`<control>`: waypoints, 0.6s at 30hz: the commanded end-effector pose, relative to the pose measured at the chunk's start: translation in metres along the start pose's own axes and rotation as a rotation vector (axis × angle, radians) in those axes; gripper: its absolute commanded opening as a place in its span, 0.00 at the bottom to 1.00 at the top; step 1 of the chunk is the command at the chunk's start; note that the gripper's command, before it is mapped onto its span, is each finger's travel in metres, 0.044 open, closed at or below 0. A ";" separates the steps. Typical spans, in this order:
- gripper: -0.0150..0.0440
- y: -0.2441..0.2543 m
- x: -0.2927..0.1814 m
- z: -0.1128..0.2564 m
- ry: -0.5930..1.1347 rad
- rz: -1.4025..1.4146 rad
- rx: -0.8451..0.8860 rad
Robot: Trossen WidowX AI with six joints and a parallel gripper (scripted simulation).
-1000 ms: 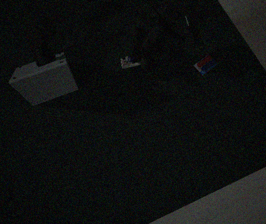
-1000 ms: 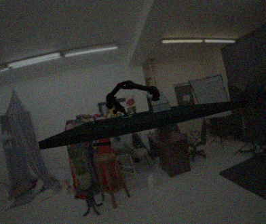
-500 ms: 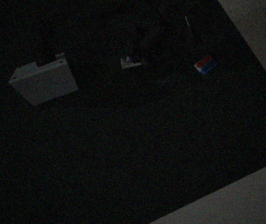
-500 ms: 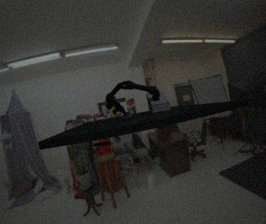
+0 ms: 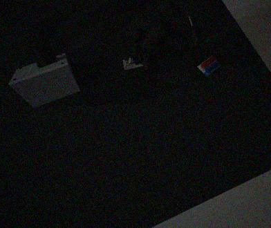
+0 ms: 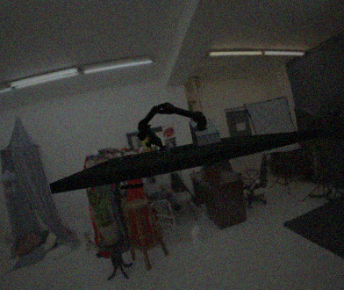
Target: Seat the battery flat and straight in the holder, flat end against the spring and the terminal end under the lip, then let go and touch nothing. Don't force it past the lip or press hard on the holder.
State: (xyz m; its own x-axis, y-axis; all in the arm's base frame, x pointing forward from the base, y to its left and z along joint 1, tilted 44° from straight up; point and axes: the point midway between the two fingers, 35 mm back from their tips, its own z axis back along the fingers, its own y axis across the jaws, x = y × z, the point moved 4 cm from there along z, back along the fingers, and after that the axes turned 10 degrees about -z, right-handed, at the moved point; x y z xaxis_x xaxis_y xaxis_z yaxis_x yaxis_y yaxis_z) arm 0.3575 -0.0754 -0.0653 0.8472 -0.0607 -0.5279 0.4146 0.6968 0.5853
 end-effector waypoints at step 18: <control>0.37 -0.001 0.004 -0.001 -0.108 0.004 0.005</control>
State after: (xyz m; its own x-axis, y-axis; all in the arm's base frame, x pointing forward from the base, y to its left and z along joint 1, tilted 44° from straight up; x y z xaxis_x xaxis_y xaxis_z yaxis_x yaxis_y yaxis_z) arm 0.3541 -0.0739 -0.0667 0.8642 -0.1141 -0.4900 0.4230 0.6922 0.5848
